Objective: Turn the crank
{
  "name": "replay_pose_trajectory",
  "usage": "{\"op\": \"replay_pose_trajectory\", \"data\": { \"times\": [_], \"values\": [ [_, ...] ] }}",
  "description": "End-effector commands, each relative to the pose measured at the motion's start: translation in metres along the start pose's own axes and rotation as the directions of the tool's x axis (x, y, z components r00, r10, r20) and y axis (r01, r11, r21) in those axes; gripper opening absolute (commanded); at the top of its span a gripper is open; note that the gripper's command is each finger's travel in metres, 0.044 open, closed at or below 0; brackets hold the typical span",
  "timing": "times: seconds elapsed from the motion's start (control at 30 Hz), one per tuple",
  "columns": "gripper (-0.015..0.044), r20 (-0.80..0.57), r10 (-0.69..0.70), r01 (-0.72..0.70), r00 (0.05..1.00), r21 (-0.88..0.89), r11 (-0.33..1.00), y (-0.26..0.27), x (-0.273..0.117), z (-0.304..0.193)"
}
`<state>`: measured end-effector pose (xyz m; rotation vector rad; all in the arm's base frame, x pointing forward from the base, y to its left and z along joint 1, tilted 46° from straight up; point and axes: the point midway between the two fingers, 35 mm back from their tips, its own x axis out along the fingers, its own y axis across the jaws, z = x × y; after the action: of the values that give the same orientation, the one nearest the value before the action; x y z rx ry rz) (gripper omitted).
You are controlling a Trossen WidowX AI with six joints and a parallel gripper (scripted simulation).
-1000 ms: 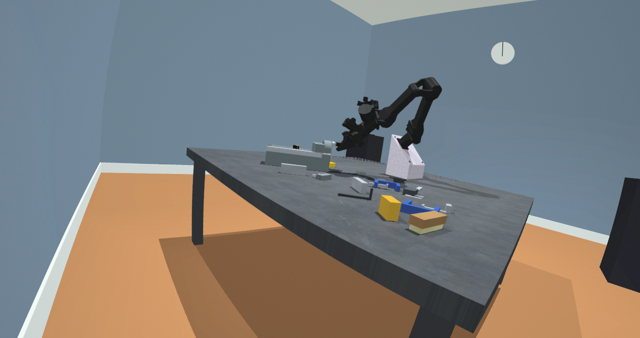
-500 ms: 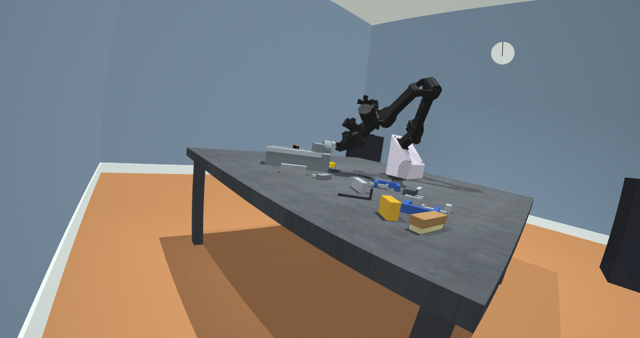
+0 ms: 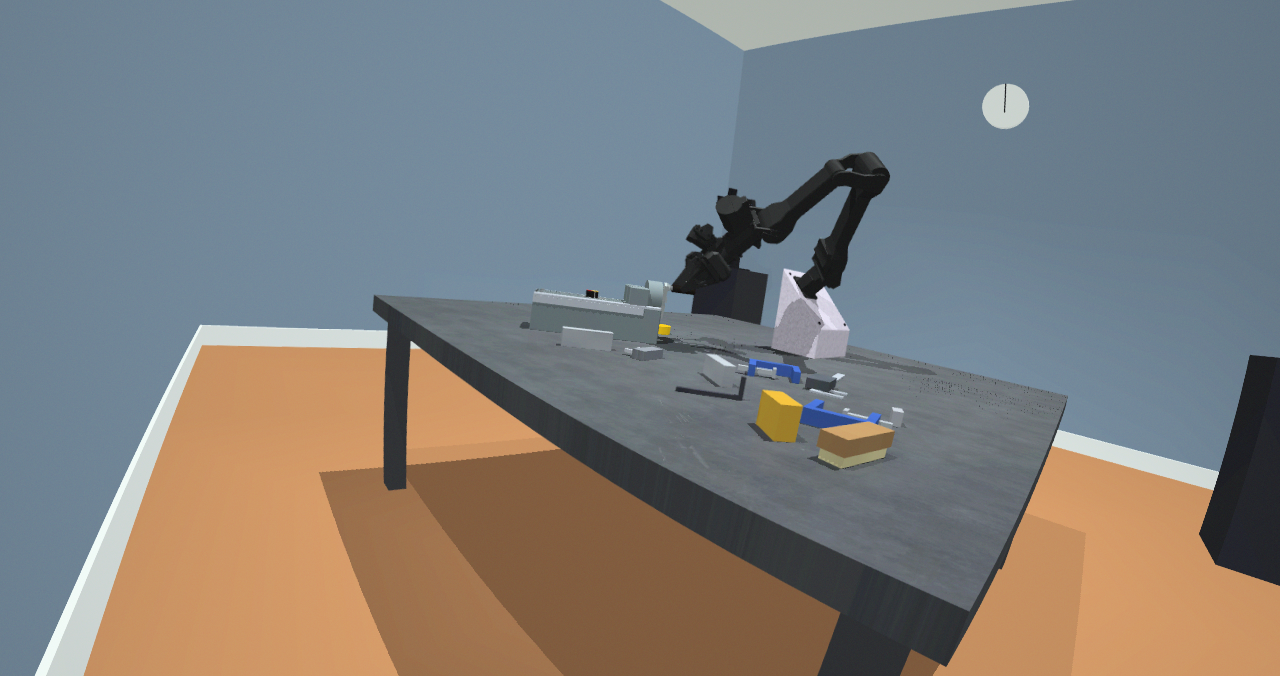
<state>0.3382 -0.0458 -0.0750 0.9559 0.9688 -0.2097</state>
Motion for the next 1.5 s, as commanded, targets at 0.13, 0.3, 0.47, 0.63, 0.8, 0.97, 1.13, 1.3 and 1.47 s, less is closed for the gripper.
{"op": "replay_pose_trajectory", "data": {
  "times": [0.13, 0.3, 0.47, 0.63, 0.8, 0.97, 1.13, 1.3, 1.47],
  "values": [
    [0.044, 0.013, 0.01, -0.009, 1.0, -0.007, 1.0, 0.003, -0.02, 0.024],
    [0.044, 0.01, 0.002, -0.002, 1.0, -0.004, 1.0, 0.001, -0.048, 0.051],
    [0.044, 0.007, 0.003, -0.003, 1.0, -0.009, 1.0, 0.0, -0.056, 0.061],
    [0.044, -0.011, 0.014, -0.015, 1.0, -0.056, 0.998, -0.002, -0.043, 0.08],
    [0.044, -0.028, 0.027, -0.03, 0.999, -0.104, 0.994, -0.007, -0.029, 0.099],
    [0.044, -0.045, 0.041, -0.048, 0.998, -0.151, 0.987, -0.014, -0.013, 0.117],
    [0.044, -0.06, 0.056, -0.067, 0.997, -0.196, 0.978, -0.022, 0.002, 0.133],
    [0.044, -0.075, 0.072, -0.088, 0.995, -0.241, 0.966, -0.033, 0.018, 0.147],
    [0.044, -0.083, 0.082, -0.101, 0.993, -0.266, 0.959, -0.04, 0.029, 0.154]
  ]
}}
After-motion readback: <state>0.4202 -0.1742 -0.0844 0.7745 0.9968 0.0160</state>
